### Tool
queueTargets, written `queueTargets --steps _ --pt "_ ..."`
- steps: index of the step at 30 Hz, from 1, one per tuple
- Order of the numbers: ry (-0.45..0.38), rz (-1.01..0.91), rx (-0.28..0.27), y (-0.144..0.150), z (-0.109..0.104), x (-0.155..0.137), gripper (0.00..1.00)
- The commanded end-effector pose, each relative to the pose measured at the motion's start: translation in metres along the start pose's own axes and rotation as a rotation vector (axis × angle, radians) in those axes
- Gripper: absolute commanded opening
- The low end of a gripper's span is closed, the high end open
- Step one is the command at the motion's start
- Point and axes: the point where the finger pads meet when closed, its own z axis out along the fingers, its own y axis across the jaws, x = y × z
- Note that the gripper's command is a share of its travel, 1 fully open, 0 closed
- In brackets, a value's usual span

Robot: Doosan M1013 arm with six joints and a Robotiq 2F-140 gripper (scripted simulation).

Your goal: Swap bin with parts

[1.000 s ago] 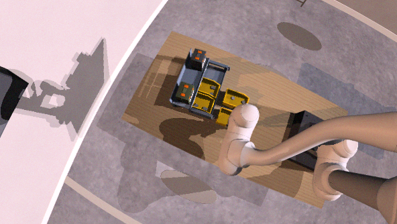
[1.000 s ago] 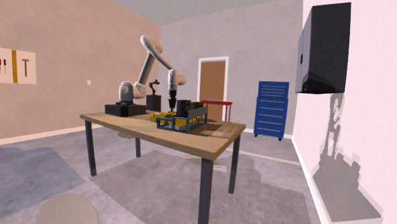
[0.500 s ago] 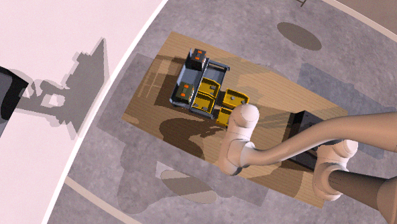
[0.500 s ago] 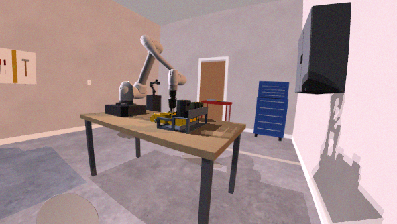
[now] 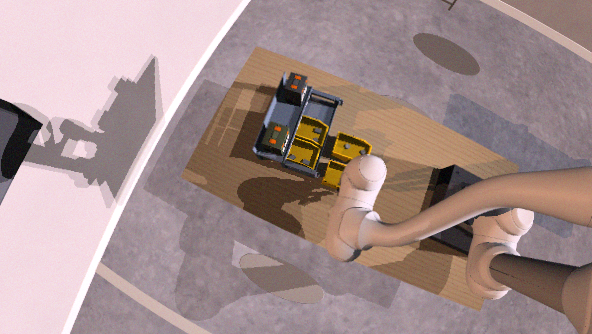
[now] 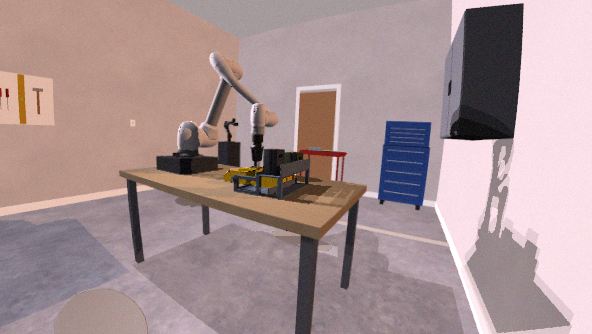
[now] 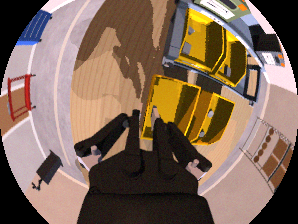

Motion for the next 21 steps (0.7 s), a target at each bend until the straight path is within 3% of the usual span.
queueTargets --steps 1,21 --pt "-0.002 0.0 0.005 -0.0032 0.0038 -0.001 0.24" --pt "-0.002 0.0 0.005 -0.0032 0.0004 -0.001 0.24"
